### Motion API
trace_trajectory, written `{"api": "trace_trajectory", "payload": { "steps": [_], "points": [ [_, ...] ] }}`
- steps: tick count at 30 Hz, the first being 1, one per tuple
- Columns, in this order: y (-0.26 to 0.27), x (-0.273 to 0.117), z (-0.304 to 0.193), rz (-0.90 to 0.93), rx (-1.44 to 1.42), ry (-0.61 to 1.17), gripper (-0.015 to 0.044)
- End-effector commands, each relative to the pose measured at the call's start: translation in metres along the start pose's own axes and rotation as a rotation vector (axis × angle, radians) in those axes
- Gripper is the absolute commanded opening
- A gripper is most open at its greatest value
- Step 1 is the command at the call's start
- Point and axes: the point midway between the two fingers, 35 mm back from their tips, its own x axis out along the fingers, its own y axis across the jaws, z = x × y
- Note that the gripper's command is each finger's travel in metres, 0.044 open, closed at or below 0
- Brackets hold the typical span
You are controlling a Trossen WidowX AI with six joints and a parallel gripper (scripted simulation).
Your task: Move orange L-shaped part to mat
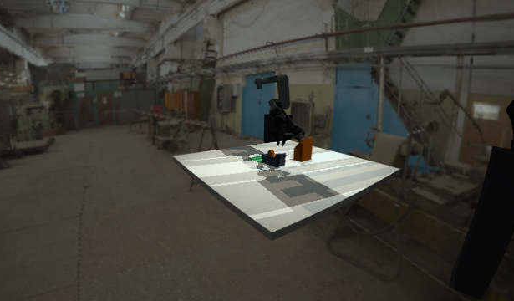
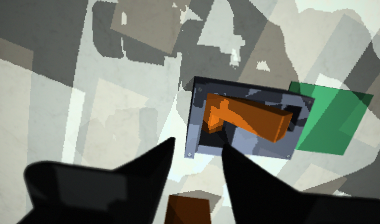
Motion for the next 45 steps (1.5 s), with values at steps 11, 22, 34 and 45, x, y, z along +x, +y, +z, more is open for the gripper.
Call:
{"api": "trace_trajectory", "payload": {
  "steps": [11,22,34,45],
  "points": [
    [-0.008,0.0,0.002,0.0,0.173,0.001,0.028],
    [-0.063,-0.002,0.01,-0.004,1.315,0.006,0.028],
    [-0.076,-0.003,0.01,-0.007,1.578,0.005,0.028],
    [-0.077,0.021,0.01,-0.008,1.579,0.004,0.028]
  ]
}}
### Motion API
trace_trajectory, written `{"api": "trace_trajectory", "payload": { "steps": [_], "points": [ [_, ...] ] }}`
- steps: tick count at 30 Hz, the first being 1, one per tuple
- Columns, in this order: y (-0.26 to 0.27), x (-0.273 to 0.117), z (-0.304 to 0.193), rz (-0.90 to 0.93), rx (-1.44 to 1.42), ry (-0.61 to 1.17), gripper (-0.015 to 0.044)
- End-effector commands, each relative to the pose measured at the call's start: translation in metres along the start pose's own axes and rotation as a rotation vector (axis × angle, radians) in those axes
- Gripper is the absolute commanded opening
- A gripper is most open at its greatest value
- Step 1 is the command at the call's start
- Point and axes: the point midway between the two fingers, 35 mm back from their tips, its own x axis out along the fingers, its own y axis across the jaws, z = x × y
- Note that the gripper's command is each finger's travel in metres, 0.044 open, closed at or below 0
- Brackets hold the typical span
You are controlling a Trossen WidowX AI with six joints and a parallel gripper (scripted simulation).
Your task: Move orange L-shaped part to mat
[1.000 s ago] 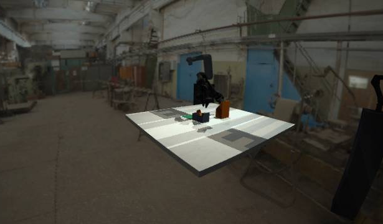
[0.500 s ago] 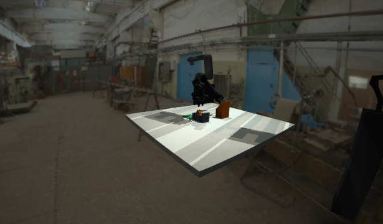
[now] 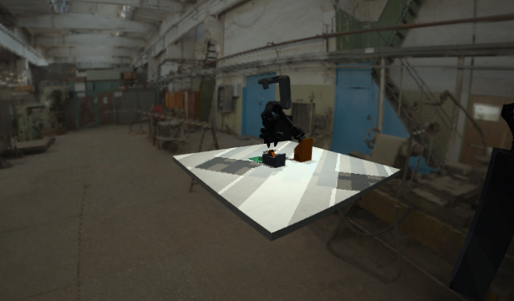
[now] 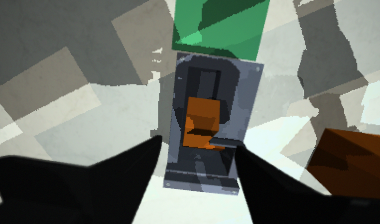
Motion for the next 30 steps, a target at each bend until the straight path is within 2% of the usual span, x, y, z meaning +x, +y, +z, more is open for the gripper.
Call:
{"api": "trace_trajectory", "payload": {
  "steps": [1,30],
  "points": [
    [-0.001,0.005,0.0,0.004,-0.006,-0.004,0.028],
    [0.0,0.051,0.001,0.004,-0.006,-0.006,0.028]
  ]
}}
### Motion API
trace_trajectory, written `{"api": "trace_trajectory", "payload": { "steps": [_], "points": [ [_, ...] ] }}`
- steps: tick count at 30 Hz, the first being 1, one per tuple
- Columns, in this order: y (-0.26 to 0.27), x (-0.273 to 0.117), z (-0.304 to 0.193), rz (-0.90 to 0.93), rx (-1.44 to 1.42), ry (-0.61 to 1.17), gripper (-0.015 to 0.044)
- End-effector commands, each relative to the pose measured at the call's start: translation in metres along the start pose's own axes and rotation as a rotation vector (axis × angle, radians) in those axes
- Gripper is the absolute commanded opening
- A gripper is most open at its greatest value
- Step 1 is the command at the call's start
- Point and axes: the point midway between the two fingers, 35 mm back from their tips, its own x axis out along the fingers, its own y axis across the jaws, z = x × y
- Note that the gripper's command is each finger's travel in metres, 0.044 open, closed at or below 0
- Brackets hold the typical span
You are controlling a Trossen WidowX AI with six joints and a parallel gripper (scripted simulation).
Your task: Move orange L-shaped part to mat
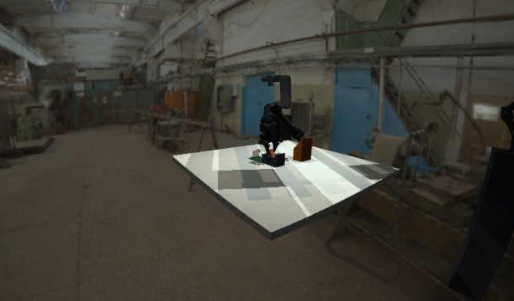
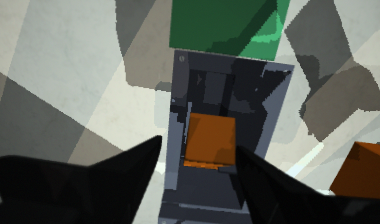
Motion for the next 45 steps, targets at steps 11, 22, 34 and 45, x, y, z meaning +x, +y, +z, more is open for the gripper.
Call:
{"api": "trace_trajectory", "payload": {
  "steps": [11,22,34,45],
  "points": [
    [-0.001,0.011,0.001,-0.002,0.0,-0.002,0.0201],
    [-0.001,0.011,0.001,-0.002,0.0,-0.002,0.0108],
    [-0.001,0.009,0.001,-0.003,-0.002,-0.003,0.0],
    [-0.002,-0.008,0.0,-0.005,-0.009,-0.005,0.0]
  ]
}}
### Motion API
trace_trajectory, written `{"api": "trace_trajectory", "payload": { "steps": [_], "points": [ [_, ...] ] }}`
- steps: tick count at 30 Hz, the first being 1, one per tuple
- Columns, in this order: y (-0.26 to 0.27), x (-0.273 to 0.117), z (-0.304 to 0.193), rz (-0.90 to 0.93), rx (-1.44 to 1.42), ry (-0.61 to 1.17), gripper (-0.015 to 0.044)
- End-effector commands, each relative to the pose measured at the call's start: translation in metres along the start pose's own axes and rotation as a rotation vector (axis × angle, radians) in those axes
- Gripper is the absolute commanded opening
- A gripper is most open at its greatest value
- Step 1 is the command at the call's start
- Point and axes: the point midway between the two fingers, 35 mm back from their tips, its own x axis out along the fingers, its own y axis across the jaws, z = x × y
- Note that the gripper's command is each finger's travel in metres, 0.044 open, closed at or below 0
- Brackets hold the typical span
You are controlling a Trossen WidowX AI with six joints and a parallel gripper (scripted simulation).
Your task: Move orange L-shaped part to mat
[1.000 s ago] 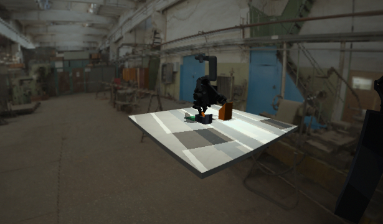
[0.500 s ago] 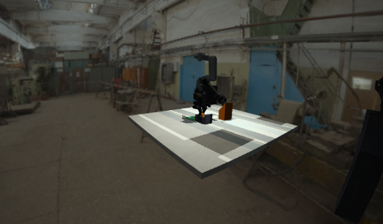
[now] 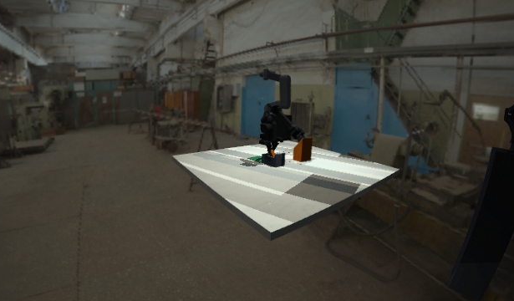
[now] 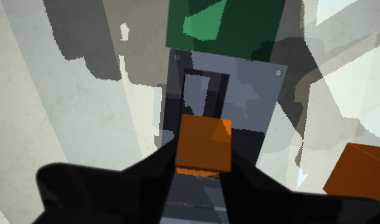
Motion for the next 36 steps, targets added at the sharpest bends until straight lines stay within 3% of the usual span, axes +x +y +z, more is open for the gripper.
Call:
{"api": "trace_trajectory", "payload": {
  "steps": [1,36],
  "points": [
    [0.002,-0.008,0.0,0.006,0.008,0.005,0.0],
    [0.001,-0.063,0.0,0.004,0.005,0.007,0.0]
  ]
}}
